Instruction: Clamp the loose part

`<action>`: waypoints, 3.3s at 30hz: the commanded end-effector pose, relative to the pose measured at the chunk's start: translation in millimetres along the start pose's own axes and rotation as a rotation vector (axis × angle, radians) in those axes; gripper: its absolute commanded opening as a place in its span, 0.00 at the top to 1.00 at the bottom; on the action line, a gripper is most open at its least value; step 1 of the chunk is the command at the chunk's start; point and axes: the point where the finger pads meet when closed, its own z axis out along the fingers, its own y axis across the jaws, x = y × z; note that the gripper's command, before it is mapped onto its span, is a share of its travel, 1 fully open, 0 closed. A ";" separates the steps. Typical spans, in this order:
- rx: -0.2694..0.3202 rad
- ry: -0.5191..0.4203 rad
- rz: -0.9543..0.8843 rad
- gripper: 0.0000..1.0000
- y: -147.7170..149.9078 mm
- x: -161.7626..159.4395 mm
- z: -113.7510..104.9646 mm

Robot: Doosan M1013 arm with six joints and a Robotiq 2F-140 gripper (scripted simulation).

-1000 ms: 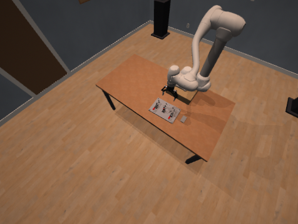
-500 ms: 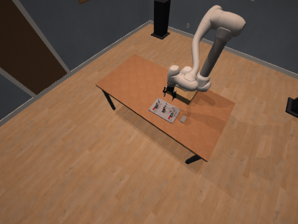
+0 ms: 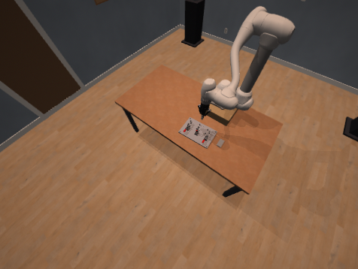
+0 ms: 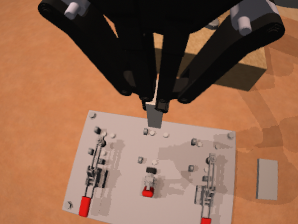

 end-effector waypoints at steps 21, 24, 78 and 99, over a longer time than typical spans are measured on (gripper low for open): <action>0.000 0.000 0.000 0.65 0.0 0.0 0.0; 0.000 0.000 0.000 0.65 0.0 0.0 0.0; 0.000 0.000 0.000 0.38 0.0 0.0 0.0; 0.003 0.006 -0.004 0.38 0.0 0.0 1.1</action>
